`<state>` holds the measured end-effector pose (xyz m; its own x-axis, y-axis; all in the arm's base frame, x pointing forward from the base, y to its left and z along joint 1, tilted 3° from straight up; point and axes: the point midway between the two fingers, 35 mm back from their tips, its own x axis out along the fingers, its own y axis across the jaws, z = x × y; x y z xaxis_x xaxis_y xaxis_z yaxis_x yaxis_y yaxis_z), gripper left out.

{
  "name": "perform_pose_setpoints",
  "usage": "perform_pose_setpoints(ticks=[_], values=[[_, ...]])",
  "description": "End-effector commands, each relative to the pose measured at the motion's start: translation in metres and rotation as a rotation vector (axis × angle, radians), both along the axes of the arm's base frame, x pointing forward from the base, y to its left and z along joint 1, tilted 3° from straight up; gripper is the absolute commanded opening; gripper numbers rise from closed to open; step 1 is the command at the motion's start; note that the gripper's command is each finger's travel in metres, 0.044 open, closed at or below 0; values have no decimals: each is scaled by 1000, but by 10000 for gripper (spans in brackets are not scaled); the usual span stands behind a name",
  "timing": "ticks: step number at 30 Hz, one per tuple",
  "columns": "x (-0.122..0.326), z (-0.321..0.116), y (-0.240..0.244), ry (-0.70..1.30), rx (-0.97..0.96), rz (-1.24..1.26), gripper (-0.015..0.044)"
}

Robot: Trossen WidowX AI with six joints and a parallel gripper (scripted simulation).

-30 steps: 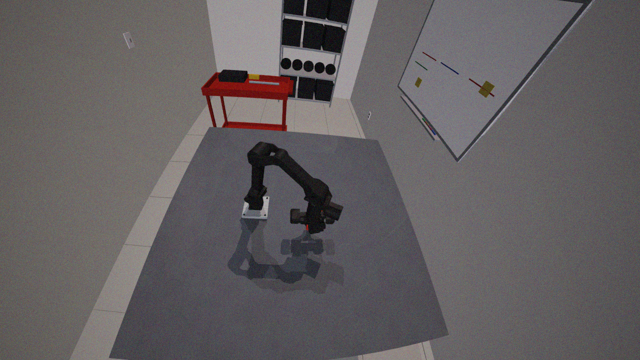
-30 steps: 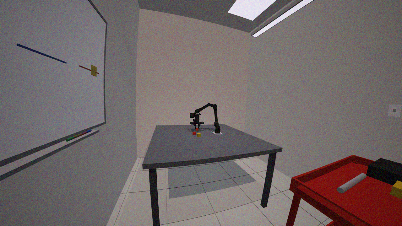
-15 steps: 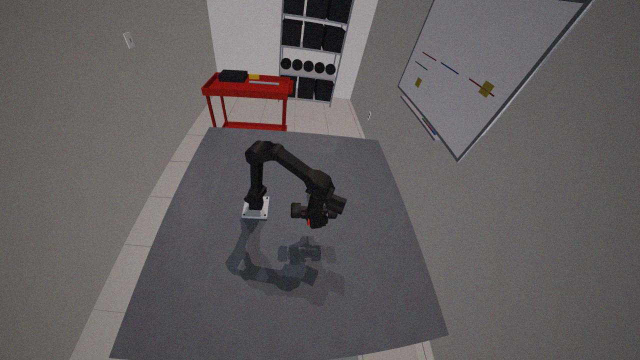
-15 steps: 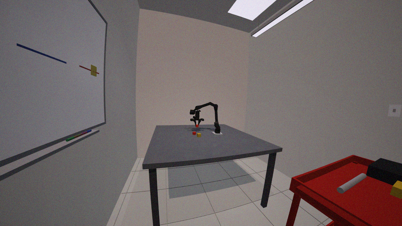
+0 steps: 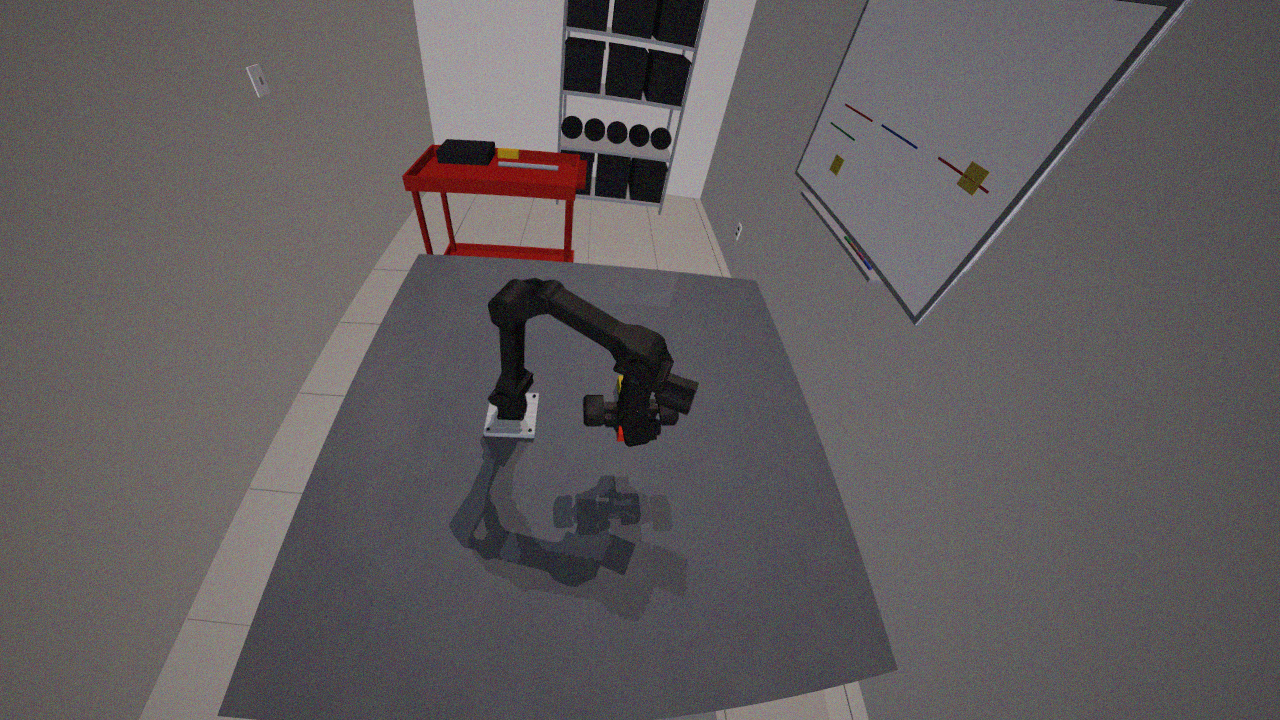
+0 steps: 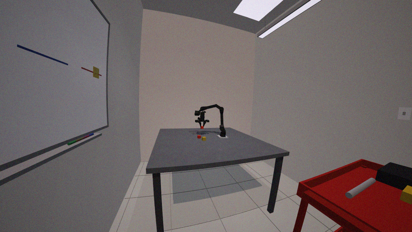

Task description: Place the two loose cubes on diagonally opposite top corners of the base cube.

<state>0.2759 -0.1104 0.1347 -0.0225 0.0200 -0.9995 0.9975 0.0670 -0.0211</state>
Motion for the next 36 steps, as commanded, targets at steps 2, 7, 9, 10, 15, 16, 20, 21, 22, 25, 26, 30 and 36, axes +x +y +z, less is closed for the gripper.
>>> perform_pose_setpoints(ticks=[2,7,9,10,15,16,20,21,22,25,26,30,36], values=[[7,-1,11,-6,-3,62,105],[13,-3,25,-8,0,130,105],[16,-4,31,-9,1,157,105],[17,-5,34,-10,1,170,105],[22,-7,49,-12,3,238,105],[23,-8,52,-12,4,252,105],[27,-10,64,-14,6,306,105],[28,-10,67,-14,6,320,105],[28,-11,71,-15,7,334,105],[30,-12,80,-16,8,374,105],[31,-13,83,-17,9,388,105],[33,-15,96,-18,11,443,105],[36,-18,115,-20,14,524,105]])
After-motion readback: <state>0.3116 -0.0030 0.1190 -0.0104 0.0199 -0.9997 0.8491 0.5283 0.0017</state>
